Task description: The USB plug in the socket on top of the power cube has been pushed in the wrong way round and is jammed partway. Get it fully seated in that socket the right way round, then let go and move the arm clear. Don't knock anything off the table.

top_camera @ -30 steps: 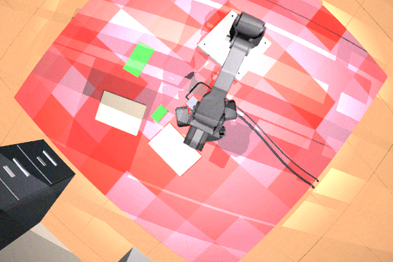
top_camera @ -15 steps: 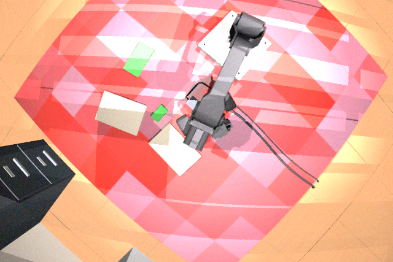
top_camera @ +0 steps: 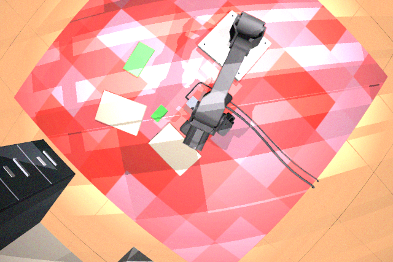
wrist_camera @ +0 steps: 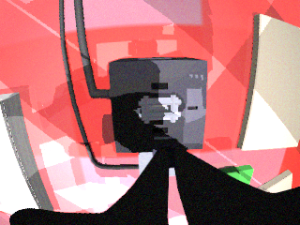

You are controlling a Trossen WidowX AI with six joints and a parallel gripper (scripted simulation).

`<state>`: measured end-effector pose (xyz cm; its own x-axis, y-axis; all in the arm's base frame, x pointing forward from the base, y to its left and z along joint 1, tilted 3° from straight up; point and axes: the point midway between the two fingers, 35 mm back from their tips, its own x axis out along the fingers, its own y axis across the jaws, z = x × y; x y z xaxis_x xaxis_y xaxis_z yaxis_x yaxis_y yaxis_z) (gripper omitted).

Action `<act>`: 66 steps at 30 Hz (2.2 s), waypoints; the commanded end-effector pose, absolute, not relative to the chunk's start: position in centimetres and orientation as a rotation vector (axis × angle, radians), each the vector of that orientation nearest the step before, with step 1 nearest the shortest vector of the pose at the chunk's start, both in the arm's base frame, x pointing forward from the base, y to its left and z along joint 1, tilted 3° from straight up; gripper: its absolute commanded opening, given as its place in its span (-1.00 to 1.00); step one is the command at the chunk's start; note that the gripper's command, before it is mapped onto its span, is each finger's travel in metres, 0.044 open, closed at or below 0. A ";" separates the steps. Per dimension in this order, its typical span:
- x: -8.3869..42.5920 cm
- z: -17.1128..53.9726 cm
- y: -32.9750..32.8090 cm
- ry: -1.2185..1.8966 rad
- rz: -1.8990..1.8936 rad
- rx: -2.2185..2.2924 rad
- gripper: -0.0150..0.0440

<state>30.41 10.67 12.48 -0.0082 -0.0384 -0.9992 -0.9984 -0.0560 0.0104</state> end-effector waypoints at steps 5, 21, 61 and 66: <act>30.4 12.5 10.7 1.213 1.249 -1.283 -0.49; 30.4 12.3 10.8 1.205 1.250 -1.271 -0.49; 30.4 11.9 11.0 1.177 1.269 -1.242 -0.49; 30.4 11.8 11.1 1.174 1.271 -1.238 -0.49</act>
<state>30.40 11.00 11.68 -0.0154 0.0069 -0.9999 -0.9981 -0.0594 0.0149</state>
